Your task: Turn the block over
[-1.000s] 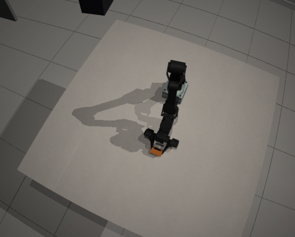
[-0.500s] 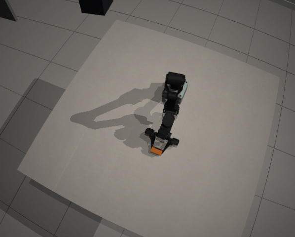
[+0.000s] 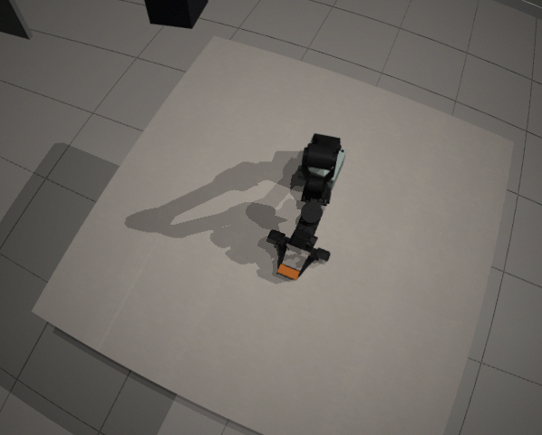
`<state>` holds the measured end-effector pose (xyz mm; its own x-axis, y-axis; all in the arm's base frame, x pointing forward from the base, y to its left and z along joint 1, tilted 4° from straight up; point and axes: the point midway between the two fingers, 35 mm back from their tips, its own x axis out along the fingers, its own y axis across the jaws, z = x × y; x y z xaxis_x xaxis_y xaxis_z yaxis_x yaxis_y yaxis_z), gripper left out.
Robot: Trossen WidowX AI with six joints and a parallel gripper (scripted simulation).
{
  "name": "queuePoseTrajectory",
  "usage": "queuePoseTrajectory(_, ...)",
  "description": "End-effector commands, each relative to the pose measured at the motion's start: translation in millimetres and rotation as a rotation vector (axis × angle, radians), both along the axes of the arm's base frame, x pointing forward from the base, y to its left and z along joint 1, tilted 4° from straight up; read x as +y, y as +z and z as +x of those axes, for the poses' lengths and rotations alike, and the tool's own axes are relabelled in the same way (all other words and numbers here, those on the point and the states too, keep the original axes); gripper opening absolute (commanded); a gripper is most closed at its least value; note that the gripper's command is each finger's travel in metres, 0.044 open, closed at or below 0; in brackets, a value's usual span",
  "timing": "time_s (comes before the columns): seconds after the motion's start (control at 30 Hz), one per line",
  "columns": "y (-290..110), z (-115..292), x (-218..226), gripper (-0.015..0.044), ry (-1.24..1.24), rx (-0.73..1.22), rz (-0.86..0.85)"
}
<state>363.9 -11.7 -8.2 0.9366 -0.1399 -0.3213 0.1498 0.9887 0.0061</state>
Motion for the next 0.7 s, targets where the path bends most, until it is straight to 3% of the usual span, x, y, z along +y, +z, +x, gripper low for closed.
queuePoseTrajectory(0.0,1.5,-0.7,-0.6,0.0,-0.003,-0.006,-0.005)
queuePoseTrajectory(0.27,1.5,-0.7,-0.6,0.0,-0.003,-0.006,-0.005)
queuePoseTrajectory(0.67,1.5,-0.7,-0.6,0.0315,-0.003,-0.006,-0.005)
